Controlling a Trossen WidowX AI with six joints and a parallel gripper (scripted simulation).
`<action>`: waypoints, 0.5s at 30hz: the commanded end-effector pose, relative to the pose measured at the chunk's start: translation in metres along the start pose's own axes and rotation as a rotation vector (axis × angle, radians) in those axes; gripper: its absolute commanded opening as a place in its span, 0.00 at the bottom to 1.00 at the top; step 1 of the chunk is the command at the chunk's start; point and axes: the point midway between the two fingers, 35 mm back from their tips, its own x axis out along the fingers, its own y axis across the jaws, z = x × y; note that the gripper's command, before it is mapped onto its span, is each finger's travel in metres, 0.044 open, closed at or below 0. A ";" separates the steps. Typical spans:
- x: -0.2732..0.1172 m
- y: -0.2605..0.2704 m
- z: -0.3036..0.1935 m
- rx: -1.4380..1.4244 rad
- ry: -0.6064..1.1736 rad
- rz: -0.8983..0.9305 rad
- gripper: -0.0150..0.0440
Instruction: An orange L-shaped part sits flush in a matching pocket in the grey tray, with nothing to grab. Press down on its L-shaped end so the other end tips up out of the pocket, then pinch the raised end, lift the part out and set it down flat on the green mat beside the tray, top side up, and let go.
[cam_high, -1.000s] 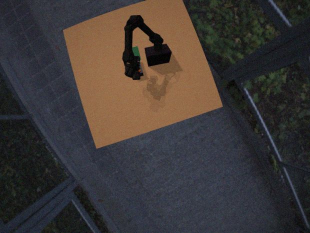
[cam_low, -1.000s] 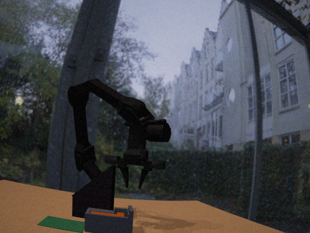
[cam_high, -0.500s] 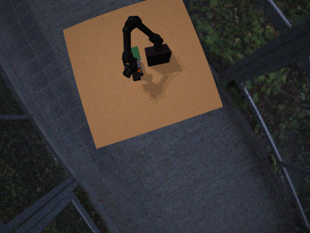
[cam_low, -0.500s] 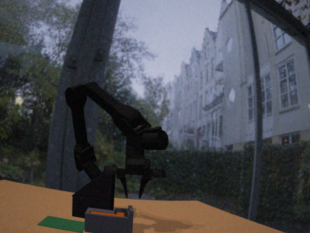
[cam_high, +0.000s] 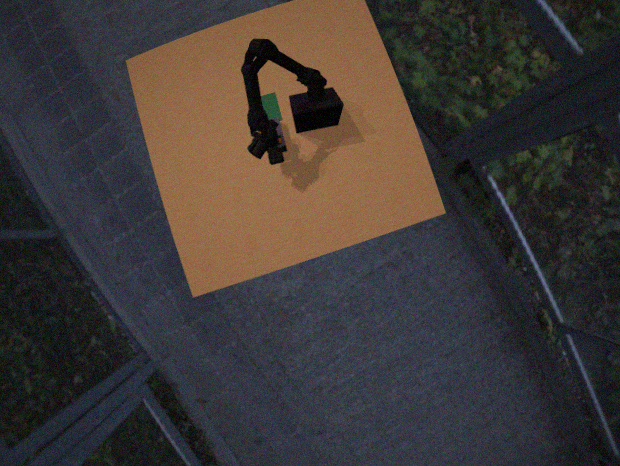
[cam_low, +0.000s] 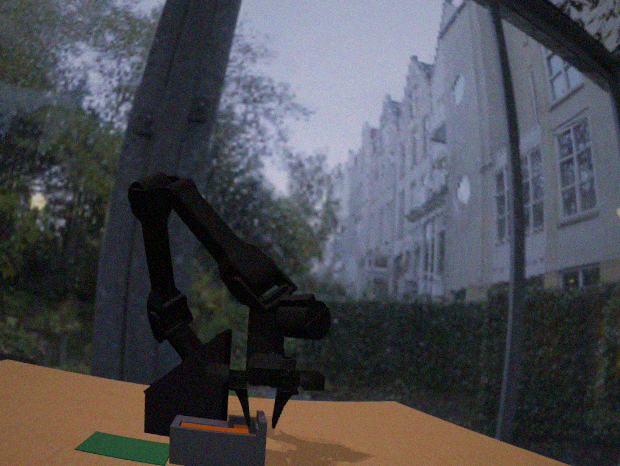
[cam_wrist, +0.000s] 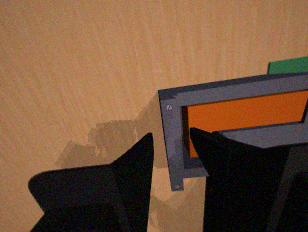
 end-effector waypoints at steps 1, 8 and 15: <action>0.009 -0.003 -0.002 -0.008 0.006 -0.011 0.56; 0.020 -0.003 -0.002 -0.008 0.006 -0.011 0.56; 0.032 -0.004 -0.003 -0.008 0.006 -0.012 0.56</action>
